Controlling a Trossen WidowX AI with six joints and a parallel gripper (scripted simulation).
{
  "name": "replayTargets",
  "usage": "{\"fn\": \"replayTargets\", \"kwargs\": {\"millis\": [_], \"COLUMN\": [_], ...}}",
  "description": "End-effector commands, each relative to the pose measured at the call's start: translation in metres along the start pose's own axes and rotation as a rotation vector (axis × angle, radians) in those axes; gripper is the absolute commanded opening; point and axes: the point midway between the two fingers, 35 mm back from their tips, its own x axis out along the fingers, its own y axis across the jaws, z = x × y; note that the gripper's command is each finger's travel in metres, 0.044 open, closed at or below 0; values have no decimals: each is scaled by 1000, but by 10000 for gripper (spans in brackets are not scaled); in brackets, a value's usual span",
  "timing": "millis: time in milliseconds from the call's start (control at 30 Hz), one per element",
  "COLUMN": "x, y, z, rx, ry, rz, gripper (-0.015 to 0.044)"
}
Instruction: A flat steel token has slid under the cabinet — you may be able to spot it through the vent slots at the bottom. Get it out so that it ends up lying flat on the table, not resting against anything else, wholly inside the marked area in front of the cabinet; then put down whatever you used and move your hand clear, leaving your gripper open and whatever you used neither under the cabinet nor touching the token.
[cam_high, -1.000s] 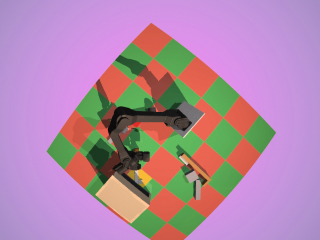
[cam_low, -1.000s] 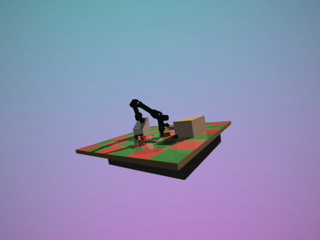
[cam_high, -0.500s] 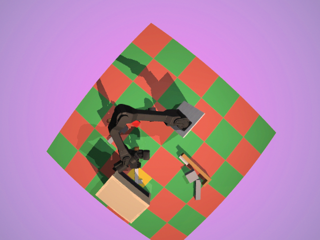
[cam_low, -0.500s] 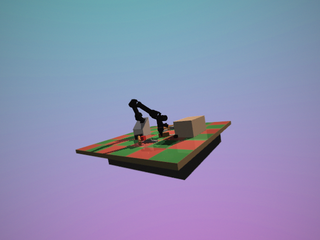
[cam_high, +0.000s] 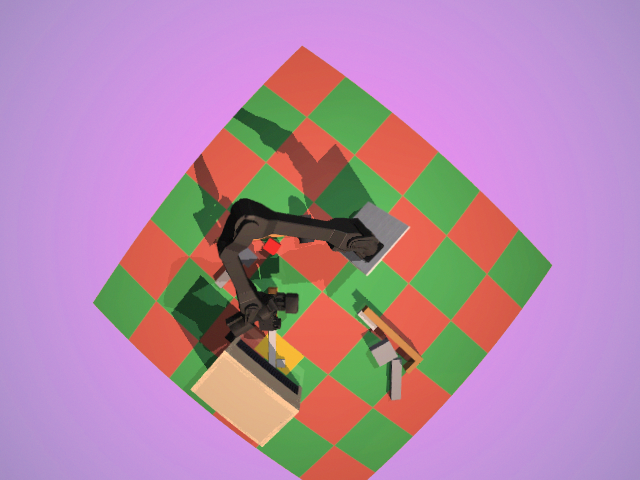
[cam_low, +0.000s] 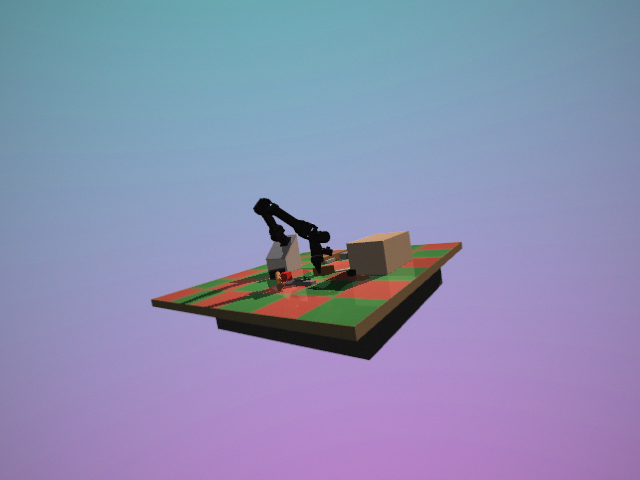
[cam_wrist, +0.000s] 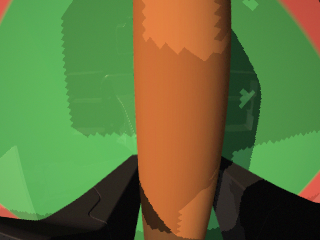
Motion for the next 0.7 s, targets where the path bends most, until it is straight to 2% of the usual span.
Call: {"fn": "replayTargets", "kwargs": {"millis": [0,667], "x": [1,1], "y": [2,-3], "z": [-8,-37], "rx": [-4,-5], "ry": [-4,-3], "rz": [9,9], "gripper": [0,0]}}
